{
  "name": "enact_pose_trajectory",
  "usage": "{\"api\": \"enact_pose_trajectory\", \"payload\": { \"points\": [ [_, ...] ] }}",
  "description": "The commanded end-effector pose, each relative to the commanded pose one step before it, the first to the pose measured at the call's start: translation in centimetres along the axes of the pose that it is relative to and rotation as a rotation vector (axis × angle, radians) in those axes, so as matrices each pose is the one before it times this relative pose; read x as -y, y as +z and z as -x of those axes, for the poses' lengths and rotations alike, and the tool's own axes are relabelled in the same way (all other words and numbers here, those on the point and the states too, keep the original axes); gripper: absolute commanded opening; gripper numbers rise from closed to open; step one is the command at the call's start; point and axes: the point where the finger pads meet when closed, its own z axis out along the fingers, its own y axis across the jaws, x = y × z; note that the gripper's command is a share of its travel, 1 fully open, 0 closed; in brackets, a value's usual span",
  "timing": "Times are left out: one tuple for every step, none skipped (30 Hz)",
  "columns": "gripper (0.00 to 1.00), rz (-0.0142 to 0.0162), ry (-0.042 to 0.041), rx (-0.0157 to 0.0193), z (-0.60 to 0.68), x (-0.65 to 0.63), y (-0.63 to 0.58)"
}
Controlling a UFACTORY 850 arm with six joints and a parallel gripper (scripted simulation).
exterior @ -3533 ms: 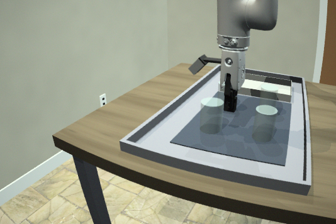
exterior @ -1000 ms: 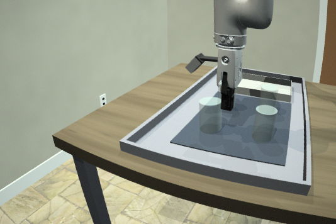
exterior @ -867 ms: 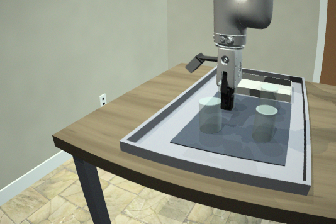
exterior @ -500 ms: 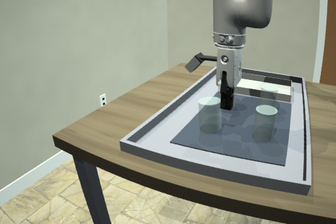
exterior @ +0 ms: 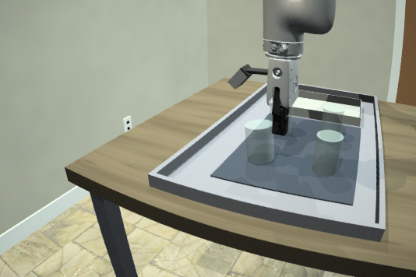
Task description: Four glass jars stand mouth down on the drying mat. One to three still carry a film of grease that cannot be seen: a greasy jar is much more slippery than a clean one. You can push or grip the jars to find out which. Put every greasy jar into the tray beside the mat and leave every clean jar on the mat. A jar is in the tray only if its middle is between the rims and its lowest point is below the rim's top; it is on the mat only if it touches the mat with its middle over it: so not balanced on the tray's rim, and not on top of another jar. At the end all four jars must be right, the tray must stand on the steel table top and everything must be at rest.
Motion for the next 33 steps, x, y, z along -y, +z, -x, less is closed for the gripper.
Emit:
{"api": "enact_pose_trajectory", "payload": {
  "points": [
    [0.00,-0.00062,0.00009,-0.00090,-0.129,0.017,-0.091],
    [0.00,0.00000,0.00000,0.00000,-0.013,0.000,-0.011],
    [0.00,0.00000,0.00000,0.00000,-0.013,0.000,-0.011],
    [0.00,0.00000,0.00000,0.00000,-0.013,0.000,-0.011],
    [0.00,0.00000,0.00000,0.00000,-0.013,0.000,-0.011],
    [0.00,0.00000,0.00000,0.00000,-0.013,0.000,-0.011],
    [0.00,0.00000,0.00000,0.00000,-0.013,0.000,-0.011],
    [0.00,0.00000,0.00000,0.00000,-0.013,0.000,-0.011],
    [0.00,0.00000,0.00000,0.00000,-0.013,0.000,-0.011],
    [0.00,0.00000,0.00000,0.00000,-0.013,0.000,-0.011],
    [0.00,0.00000,0.00000,0.00000,-0.013,0.000,-0.011],
    [0.00,0.00000,0.00000,0.00000,-0.013,0.000,-0.011],
    [0.00,0.00000,0.00000,0.00000,0.000,0.000,0.000],
    [0.00,0.00000,0.00000,0.00000,0.000,0.000,0.000],
    [0.00,0.00000,0.00000,0.00000,-0.013,0.000,-0.011],
    [0.00,0.00000,0.00000,0.00000,-0.013,0.000,-0.011],
    [0.00,0.00000,0.00000,0.00000,-0.013,0.000,-0.011],
    [0.00,0.00000,0.00000,0.00000,-0.013,0.000,-0.011],
    [0.00,0.00000,0.00000,0.00000,-0.013,0.000,-0.011],
    [0.00,0.00000,0.00000,0.00000,-0.013,0.000,-0.011],
    [0.00,0.00000,0.00000,0.00000,0.236,0.000,0.073],
    [0.00,0.00000,0.00000,0.00000,0.236,0.000,0.073],
    [0.00,0.00000,0.00000,0.00000,0.236,0.000,0.073],
    [0.00,0.00000,0.00000,0.00000,0.236,0.000,0.073],
    [0.00,0.00000,0.00000,0.00000,0.236,0.000,0.073],
    [0.00,0.00000,0.00000,0.00000,0.236,0.000,0.073],
    [0.00,0.00000,0.00000,0.00000,0.236,0.000,0.073],
    [0.00,0.00000,0.00000,0.00000,0.236,0.000,0.073],
    [0.00,0.00000,0.00000,0.00000,0.236,0.000,0.073],
    [0.00,0.00000,0.00000,0.00000,0.000,0.000,0.000],
    [0.00,0.00000,0.00000,0.00000,0.000,0.000,0.000],
    [0.00,0.00000,0.00000,0.00000,0.236,0.000,0.073],
    [0.00,0.00000,0.00000,0.00000,0.236,0.000,0.073]
  ]
}}
